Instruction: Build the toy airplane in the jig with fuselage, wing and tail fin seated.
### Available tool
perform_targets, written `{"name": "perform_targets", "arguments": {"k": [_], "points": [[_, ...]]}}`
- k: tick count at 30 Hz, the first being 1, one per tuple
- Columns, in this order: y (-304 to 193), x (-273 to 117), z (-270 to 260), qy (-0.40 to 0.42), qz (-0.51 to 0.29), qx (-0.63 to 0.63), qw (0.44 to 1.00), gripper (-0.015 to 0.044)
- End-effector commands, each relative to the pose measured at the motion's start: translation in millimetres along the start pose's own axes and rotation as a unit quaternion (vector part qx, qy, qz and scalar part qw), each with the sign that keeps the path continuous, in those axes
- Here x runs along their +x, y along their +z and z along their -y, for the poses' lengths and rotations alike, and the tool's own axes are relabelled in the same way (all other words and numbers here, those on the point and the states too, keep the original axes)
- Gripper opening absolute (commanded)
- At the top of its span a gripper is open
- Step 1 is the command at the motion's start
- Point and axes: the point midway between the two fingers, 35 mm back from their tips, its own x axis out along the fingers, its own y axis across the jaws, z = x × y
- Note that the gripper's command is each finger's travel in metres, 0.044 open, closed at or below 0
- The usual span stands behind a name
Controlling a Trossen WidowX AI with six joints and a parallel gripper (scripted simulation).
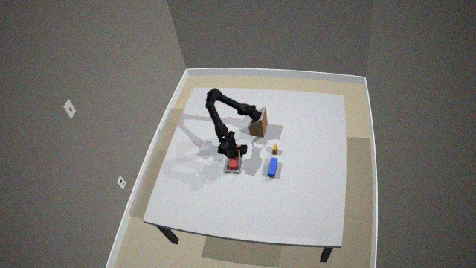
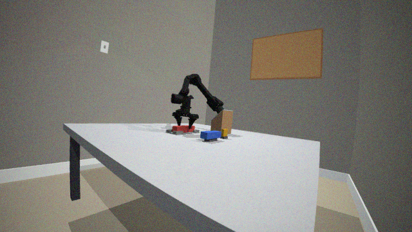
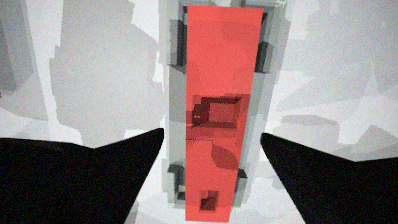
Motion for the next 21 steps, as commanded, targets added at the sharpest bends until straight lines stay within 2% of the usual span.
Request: {"name": "perform_targets", "arguments": {"k": [1,7,15,21], "points": [[2,-11,0,0.002,0.001,0.001,1.0,0.044],[1,-102,0,0.004,0.0,-0.002,1.0,0.044],[5,-105,-3,0.004,0.0,-0.002,1.0,0.044],[8,-100,-3,0.003,0.0,0.05,0.999,0.044]]}}
